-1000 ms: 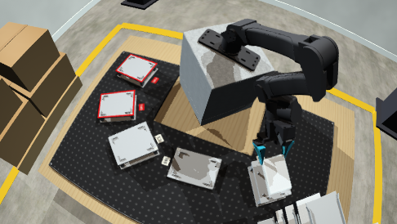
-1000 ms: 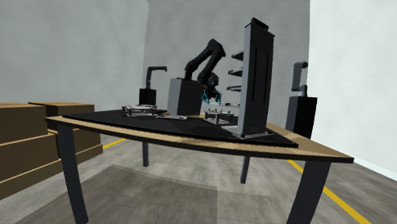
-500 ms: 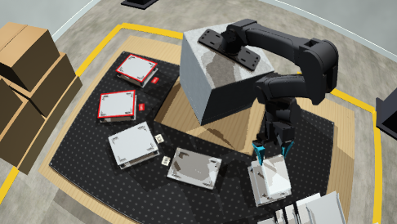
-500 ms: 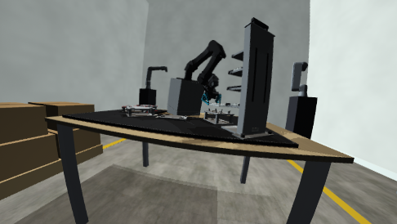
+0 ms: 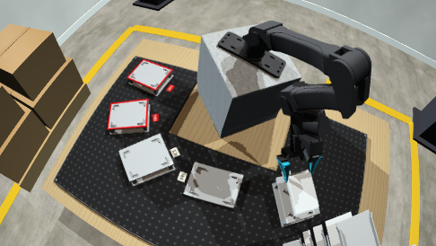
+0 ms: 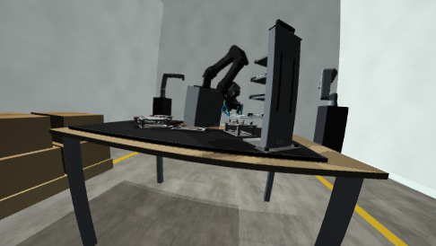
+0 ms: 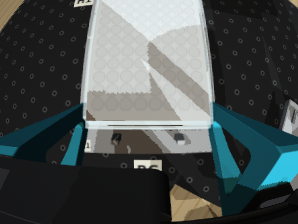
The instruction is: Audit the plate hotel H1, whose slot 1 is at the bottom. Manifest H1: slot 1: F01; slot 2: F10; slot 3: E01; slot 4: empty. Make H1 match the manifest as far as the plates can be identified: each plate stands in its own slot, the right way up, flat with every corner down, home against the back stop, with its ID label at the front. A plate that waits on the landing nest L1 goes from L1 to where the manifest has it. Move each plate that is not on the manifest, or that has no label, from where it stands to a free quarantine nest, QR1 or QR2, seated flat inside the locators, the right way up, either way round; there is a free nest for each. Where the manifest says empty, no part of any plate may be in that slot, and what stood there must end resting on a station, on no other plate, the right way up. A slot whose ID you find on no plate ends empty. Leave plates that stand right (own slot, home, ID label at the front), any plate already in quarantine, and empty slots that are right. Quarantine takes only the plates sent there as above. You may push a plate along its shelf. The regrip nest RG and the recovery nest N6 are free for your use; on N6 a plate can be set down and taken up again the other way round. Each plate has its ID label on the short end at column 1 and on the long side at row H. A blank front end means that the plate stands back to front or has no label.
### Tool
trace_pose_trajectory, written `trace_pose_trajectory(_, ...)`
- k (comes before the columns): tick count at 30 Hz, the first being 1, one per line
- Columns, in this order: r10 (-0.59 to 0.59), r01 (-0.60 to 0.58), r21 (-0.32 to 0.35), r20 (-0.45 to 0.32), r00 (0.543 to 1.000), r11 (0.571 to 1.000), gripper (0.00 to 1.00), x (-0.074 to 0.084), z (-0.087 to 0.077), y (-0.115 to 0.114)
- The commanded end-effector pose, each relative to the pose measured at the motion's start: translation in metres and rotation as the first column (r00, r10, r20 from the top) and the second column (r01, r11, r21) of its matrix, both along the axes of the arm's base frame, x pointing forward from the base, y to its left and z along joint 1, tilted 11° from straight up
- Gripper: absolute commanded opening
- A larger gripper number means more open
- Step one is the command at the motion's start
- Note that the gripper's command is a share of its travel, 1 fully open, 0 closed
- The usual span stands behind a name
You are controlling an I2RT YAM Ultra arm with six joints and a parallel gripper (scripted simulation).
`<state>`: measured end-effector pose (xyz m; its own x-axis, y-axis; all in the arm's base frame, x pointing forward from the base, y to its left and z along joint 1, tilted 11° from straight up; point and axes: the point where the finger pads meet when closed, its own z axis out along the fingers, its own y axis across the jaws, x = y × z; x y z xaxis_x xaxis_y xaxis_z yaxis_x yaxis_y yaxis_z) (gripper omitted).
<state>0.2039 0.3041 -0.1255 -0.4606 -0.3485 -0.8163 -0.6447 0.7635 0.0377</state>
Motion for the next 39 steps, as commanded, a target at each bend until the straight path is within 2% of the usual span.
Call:
trace_pose_trajectory(1,-0.003,0.003,0.022,0.012,1.0,1.0,0.86,0.003,0.005,0.003)
trace_pose_trajectory(39,-0.003,0.003,0.022,0.012,1.0,1.0,0.86,0.005,-0.012,0.006)
